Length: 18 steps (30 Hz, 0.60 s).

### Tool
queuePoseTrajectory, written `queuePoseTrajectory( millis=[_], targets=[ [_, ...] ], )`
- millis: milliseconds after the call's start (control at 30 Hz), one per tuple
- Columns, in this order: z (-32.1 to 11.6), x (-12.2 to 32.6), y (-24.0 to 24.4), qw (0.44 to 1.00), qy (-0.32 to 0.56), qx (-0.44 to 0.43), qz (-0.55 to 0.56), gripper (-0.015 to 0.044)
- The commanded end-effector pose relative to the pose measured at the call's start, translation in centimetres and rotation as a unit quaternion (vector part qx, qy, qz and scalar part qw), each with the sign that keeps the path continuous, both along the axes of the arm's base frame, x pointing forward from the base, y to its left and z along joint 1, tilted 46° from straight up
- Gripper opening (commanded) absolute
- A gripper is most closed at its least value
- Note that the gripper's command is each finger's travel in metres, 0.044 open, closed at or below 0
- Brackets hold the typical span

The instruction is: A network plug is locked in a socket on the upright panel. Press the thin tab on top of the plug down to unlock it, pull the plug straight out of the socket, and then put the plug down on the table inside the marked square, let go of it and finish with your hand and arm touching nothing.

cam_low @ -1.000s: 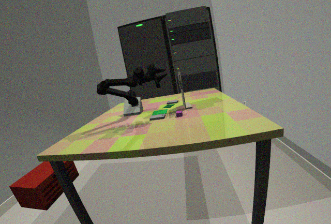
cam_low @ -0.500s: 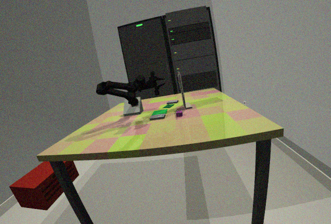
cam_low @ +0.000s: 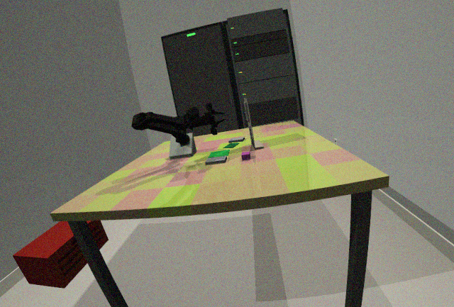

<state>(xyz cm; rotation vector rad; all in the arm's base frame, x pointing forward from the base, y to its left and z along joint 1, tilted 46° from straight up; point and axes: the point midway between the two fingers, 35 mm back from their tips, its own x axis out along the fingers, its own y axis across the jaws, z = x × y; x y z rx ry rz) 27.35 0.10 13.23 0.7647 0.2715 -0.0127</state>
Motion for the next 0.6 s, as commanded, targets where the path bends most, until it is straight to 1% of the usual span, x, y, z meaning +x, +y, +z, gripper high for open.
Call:
queuePoseTrajectory(
  millis=[0, 567],
  targets=[
    [-0.1, 0.6, 0.0, 1.0, 0.003, 0.006, 0.002, 0.0156],
    [-0.2, 4.1, -0.3, 1.0, 0.002, 0.006, 0.002, 0.0156]
  ],
)
